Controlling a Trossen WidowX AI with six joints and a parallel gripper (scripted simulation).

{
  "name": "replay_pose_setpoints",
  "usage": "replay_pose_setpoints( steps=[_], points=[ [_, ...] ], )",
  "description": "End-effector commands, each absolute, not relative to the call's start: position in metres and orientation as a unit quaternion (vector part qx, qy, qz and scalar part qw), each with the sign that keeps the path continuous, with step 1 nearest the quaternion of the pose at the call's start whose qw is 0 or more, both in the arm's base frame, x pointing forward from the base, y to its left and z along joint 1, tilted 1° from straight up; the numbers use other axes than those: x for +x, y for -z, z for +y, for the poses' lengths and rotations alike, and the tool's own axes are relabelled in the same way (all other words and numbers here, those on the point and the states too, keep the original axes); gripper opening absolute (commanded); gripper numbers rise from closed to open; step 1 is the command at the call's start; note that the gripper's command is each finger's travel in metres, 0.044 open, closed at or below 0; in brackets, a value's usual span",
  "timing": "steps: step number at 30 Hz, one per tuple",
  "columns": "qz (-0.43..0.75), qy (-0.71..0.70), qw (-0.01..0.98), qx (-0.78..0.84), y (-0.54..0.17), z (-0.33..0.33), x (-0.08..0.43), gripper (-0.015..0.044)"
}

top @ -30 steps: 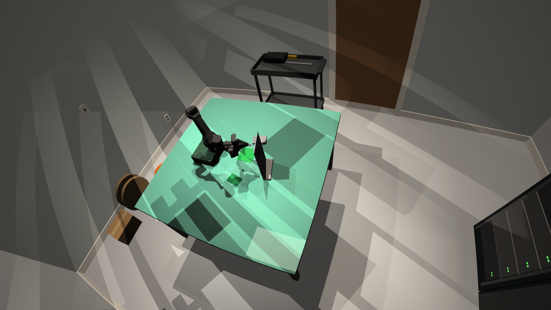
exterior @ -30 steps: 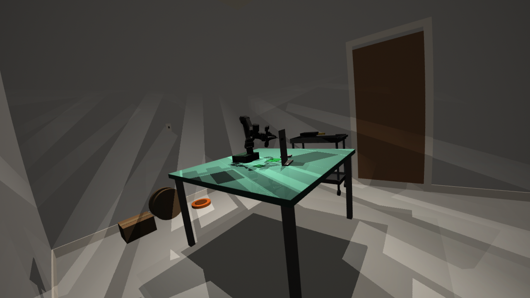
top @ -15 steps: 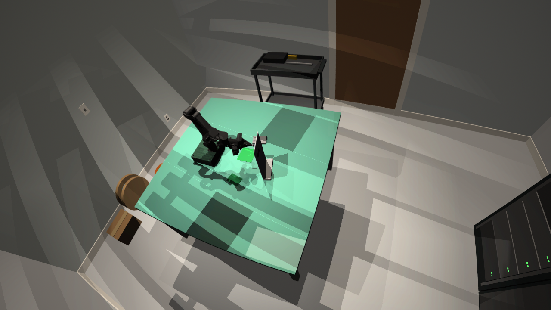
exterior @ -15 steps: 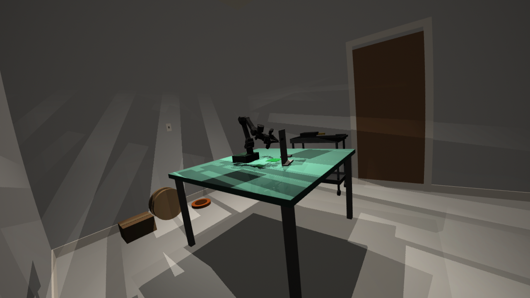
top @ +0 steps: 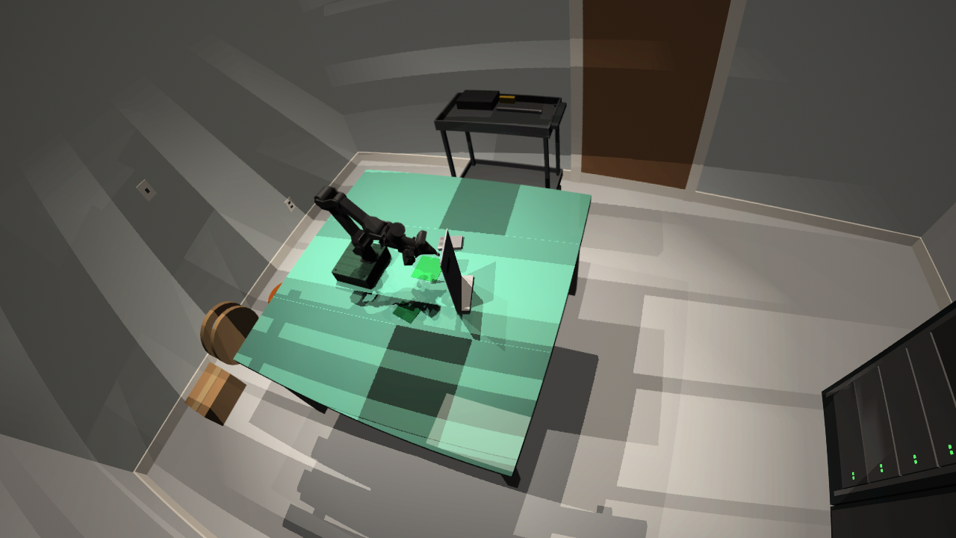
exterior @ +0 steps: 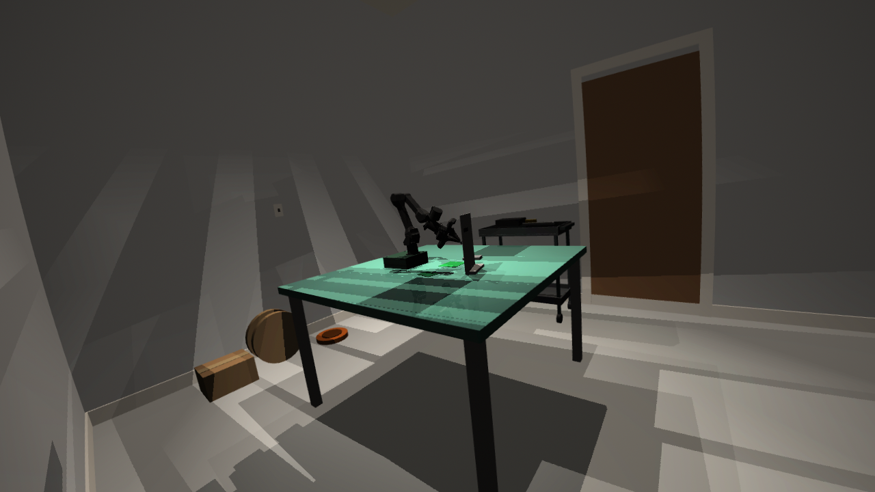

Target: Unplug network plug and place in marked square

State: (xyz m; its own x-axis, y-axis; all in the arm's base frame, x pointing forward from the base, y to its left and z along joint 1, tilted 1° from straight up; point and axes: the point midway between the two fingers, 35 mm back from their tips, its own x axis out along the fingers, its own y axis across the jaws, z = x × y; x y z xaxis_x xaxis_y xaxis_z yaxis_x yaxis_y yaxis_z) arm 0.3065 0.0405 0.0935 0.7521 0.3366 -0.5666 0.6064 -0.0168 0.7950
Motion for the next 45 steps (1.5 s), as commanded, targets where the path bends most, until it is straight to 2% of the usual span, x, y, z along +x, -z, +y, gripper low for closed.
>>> replay_pose_setpoints(
  steps=[1,21,45],
  points=[
    [0.346,0.139,0.620,0.690,-0.083,0.046,0.297,0.0000],
    [0.390,0.253,0.665,0.584,-0.044,0.057,0.245,0.0000],
    [0.391,0.253,0.665,0.583,-0.023,0.058,0.248,0.0000]
  ],
)
